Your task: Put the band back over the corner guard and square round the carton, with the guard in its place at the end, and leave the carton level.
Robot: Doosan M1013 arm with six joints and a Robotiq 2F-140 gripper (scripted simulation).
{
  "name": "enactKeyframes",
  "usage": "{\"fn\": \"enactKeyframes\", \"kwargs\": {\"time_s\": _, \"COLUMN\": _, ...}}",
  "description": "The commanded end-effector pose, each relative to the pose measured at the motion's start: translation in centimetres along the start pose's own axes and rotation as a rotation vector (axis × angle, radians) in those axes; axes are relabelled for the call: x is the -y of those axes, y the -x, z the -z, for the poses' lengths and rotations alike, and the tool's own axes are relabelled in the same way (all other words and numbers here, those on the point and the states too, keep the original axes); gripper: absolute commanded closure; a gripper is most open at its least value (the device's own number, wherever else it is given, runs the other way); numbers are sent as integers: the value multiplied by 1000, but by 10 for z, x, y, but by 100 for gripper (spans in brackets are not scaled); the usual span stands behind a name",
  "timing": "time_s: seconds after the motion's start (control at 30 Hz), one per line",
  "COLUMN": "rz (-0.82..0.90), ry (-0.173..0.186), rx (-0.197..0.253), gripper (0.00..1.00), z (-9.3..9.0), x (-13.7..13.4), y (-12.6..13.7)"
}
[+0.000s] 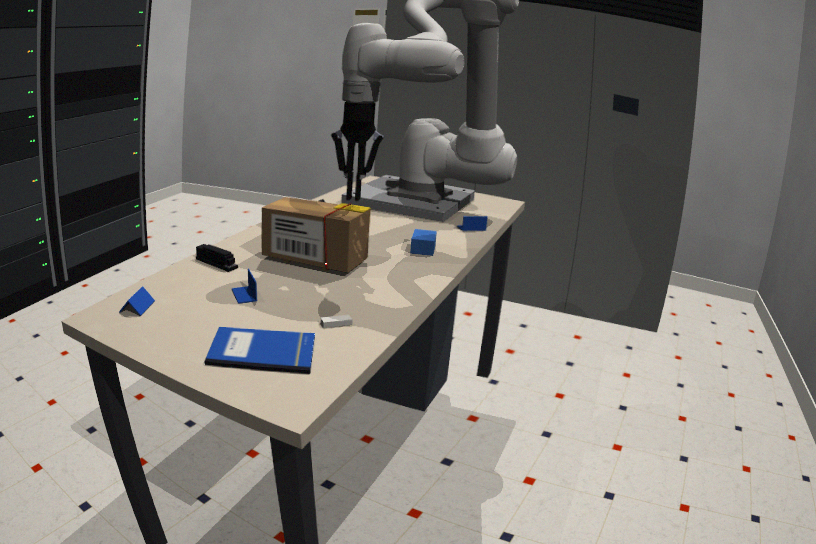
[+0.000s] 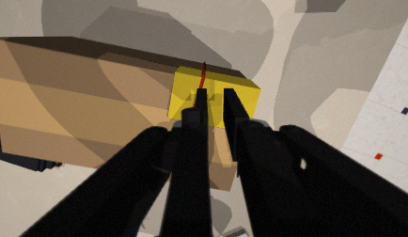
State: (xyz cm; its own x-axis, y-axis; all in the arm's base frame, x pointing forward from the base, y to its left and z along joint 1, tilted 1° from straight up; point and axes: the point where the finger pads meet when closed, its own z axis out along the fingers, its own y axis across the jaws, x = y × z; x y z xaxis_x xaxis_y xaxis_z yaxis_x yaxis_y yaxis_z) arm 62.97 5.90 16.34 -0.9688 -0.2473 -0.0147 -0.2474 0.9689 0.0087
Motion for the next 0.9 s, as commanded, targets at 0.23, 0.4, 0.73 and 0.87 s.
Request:
{"fn": "enactKeyframes", "kwargs": {"time_s": 0.23, "rz": -9, "ry": 4, "rx": -1, "gripper": 82, "z": 10, "x": -2, "y": 0}}
{"fn": "enactKeyframes", "kwargs": {"time_s": 0.4, "rz": -9, "ry": 4, "rx": -2, "gripper": 82, "z": 12, "x": -2, "y": -1}}
{"fn": "enactKeyframes", "kwargs": {"time_s": 0.73, "rz": -9, "ry": 4, "rx": -3, "gripper": 82, "z": 14, "x": -2, "y": -1}}
{"fn": "enactKeyframes", "kwargs": {"time_s": 0.87, "rz": -9, "ry": 4, "rx": -3, "gripper": 82, "z": 13, "x": -2, "y": -1}}
